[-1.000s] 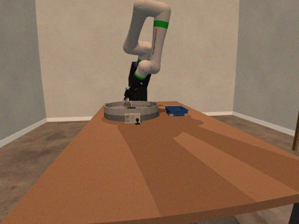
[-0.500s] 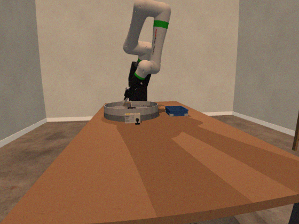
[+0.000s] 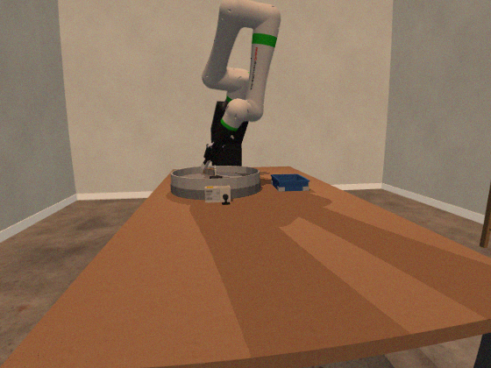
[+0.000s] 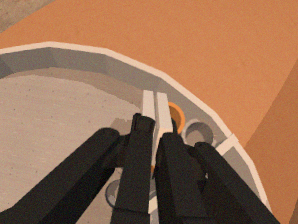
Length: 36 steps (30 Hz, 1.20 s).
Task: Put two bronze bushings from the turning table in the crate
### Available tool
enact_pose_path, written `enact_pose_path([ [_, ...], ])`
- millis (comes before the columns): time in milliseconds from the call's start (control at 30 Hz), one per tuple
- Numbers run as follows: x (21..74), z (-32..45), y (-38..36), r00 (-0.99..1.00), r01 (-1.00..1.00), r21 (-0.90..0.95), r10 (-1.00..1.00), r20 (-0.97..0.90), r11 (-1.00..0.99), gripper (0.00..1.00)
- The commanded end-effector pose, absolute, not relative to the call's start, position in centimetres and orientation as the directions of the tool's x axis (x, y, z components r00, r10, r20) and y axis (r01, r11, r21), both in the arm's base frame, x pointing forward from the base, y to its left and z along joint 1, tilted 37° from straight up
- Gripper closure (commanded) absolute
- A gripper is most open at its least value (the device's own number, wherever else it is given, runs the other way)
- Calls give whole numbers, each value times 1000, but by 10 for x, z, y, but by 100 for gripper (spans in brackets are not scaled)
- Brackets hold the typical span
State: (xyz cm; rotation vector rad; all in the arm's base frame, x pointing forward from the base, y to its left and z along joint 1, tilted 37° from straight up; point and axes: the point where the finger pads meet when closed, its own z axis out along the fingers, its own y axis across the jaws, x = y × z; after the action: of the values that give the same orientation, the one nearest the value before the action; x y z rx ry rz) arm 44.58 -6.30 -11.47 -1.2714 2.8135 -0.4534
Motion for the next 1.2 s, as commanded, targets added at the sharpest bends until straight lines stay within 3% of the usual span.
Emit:
enact_pose_path([
  [0,446,-115,-63,-668,-732,-270,-738,99,626,100],
  [1167,411,-62,-82,-668,-732,-270,-738,99,626,100],
])
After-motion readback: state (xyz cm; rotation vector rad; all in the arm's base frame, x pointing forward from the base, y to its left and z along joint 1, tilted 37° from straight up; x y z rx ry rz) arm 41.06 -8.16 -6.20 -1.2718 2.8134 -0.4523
